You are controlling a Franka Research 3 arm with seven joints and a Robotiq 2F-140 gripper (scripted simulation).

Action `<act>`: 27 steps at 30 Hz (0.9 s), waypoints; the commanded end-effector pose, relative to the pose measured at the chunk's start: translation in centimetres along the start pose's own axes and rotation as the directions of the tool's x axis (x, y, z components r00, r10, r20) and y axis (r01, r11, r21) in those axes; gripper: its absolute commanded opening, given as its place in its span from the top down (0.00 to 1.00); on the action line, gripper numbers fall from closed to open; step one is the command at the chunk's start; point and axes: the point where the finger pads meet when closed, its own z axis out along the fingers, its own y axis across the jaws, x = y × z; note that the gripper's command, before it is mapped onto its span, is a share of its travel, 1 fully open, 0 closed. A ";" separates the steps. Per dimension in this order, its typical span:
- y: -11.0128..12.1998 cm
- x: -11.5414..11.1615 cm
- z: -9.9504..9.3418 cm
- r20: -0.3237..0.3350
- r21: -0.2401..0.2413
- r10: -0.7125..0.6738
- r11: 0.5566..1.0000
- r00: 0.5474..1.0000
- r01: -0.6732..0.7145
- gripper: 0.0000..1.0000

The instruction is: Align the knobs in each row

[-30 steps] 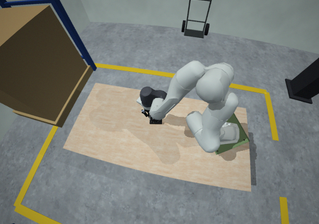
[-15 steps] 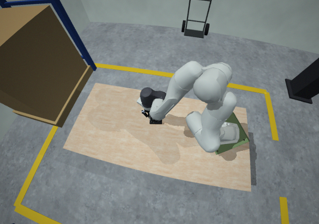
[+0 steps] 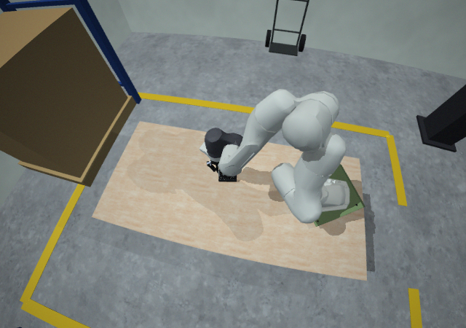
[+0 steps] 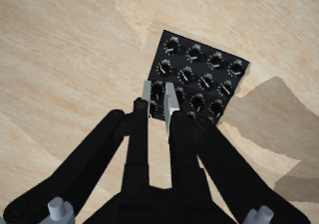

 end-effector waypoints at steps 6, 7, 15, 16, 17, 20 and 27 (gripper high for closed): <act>-0.1 0.1 0.0 -0.002 0.001 -0.001 1.000 1.000 0.001 0.88; -0.1 0.1 0.0 -0.002 0.001 -0.001 1.000 1.000 0.001 0.88; -0.1 0.1 0.0 -0.002 0.001 -0.001 1.000 1.000 0.001 0.88; -0.1 0.1 0.0 -0.002 0.001 -0.001 1.000 1.000 0.001 0.88; -0.1 0.1 0.0 -0.002 0.001 -0.001 1.000 1.000 0.001 0.88; -0.1 0.1 0.0 -0.002 0.001 -0.001 1.000 1.000 0.001 0.88; -0.1 0.1 0.0 -0.002 0.001 -0.001 1.000 1.000 0.001 0.95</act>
